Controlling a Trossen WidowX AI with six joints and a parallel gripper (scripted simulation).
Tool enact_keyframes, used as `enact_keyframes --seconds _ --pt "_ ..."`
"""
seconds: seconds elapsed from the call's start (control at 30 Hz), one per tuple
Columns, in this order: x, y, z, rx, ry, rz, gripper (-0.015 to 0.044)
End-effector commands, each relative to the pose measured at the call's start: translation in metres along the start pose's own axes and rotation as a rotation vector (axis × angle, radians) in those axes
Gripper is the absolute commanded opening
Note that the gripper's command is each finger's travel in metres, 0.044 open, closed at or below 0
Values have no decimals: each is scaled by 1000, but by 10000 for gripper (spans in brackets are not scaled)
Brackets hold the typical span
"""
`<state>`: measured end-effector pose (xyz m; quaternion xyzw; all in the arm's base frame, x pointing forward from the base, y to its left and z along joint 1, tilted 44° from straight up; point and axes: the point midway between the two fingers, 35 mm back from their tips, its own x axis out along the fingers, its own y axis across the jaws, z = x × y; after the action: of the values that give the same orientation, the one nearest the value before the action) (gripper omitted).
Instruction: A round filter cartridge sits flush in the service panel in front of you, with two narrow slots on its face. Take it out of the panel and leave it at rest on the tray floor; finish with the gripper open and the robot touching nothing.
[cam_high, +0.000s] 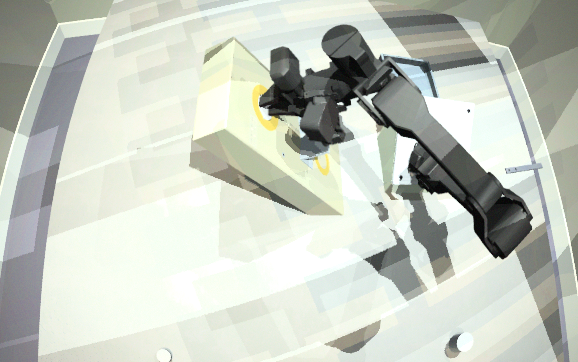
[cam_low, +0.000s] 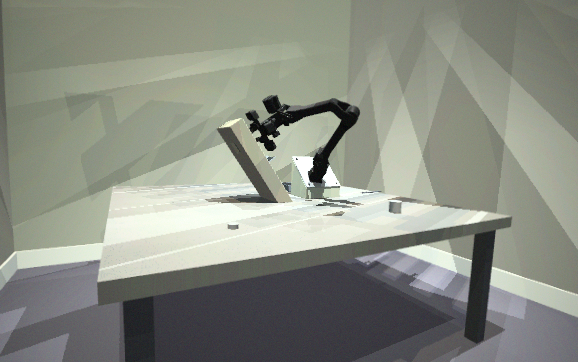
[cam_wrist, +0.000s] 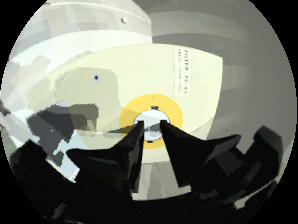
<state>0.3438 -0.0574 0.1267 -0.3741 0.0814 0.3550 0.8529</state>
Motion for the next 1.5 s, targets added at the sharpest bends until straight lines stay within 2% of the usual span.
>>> enact_keyframes --seconds 0.0,0.23,0.3,0.47,1.47 --pt "0 0 0 0 0 0 93" --pt "0 0 0 0 0 0 46" --pt "0 0 0 0 0 0 0" --pt "3 1 0 66 3 4 0" --pt "8 1 0 1101 10 4 0"
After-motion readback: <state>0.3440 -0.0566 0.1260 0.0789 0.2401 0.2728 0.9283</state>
